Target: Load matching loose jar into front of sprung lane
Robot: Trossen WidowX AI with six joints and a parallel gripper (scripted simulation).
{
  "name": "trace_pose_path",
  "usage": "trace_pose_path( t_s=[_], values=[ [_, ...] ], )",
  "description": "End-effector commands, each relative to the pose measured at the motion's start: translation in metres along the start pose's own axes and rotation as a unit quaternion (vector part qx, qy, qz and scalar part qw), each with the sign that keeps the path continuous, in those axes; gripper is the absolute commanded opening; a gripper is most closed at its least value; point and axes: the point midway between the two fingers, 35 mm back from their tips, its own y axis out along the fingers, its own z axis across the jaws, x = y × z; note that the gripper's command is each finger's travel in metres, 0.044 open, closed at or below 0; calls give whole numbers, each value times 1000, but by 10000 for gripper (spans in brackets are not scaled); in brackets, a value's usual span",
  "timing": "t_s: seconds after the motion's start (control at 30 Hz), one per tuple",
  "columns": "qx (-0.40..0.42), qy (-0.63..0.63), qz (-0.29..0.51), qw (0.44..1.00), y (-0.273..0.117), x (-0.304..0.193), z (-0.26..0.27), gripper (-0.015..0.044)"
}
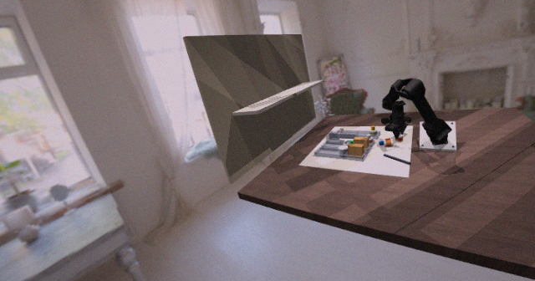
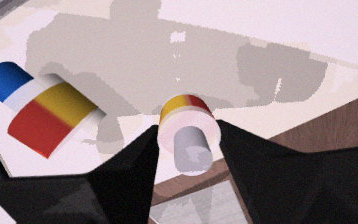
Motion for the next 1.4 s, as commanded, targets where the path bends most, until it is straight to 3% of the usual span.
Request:
trace_pose_path(
  t_s=[0.0,0.17,0.8,1.37],
  values=[
    [2,3,0,1000,1,0,0,131],
    [1,3,-1,1000,-11,3,-1,0],
    [0,3,0,1000,-103,7,-10,0],
    [-7,-67,-5,998,-83,44,36,0]
  ],
)
